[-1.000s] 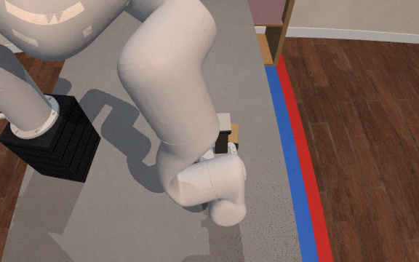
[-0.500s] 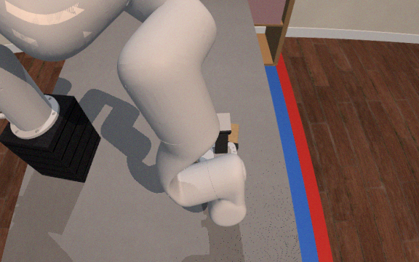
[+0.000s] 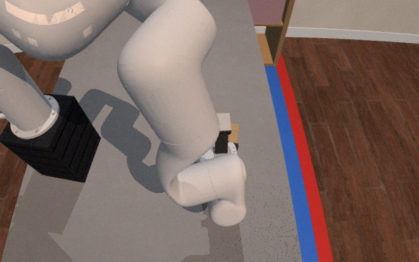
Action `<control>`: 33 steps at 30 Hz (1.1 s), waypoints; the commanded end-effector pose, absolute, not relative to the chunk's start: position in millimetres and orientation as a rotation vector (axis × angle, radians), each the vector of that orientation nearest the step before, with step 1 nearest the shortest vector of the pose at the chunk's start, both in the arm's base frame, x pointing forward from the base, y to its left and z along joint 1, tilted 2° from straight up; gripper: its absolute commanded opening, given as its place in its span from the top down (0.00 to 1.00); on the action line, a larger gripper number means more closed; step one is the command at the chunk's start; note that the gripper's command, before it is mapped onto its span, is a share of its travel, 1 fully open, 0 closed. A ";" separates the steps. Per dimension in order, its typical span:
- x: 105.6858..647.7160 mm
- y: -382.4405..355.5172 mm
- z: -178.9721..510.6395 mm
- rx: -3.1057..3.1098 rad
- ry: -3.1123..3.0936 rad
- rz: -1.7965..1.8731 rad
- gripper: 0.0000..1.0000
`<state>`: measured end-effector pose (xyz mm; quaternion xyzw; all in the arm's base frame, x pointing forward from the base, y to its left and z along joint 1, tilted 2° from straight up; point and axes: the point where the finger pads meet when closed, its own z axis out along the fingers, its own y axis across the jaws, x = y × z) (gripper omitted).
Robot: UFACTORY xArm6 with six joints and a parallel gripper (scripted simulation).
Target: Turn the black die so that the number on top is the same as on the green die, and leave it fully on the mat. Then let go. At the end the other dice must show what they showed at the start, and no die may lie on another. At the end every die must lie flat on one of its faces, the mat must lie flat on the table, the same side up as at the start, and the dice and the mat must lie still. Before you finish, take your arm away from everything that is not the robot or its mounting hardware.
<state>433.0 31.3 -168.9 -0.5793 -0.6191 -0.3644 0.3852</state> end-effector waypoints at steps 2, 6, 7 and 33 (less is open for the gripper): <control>434.5 30.8 -167.8 -1.476 -1.580 -0.930 0.81; 434.5 30.8 -167.8 -1.476 -1.580 -0.930 0.77; 434.5 30.8 -167.8 -1.476 -1.580 -0.930 0.77; 434.5 30.8 -167.8 -1.476 -1.580 -0.930 0.64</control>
